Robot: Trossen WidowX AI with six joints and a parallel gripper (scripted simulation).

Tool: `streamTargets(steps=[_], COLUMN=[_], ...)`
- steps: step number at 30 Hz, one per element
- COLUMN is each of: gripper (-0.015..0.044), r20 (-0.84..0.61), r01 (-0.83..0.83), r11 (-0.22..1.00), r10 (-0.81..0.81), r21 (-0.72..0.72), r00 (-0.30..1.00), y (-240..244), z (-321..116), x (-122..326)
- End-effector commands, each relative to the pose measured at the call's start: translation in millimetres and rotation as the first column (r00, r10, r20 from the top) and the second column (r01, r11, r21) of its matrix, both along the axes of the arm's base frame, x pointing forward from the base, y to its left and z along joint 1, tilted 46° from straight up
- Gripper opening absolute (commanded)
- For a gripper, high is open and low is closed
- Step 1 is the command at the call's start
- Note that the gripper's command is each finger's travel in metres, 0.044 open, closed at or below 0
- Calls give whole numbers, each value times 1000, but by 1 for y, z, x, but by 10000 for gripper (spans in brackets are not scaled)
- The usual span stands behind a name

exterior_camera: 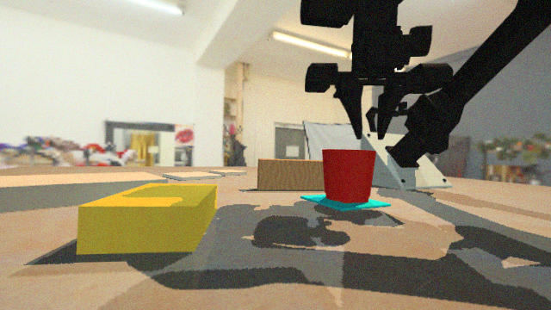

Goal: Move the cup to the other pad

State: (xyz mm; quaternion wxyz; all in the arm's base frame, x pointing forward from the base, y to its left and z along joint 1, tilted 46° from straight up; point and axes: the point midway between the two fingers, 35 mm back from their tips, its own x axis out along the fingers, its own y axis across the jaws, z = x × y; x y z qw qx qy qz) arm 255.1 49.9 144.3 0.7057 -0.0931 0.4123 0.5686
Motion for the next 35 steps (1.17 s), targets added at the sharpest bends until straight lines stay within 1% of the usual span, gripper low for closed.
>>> streamTargets(steps=[1, 11, 24, 35], gripper=[180, 440, 440, 440], r20=[0, 4, 34, 27], r01=[0, 8, 67, 71], r11=[1000, 1000, 997, 997], r10=[0, -8, -66, -70], r21=[0, -3, -26, -21], r00=[1000, 1000, 997, 997], y=[0, -5, -44, -43], z=[0, 5, 42, 41], x=[0, 1, -3, -3])
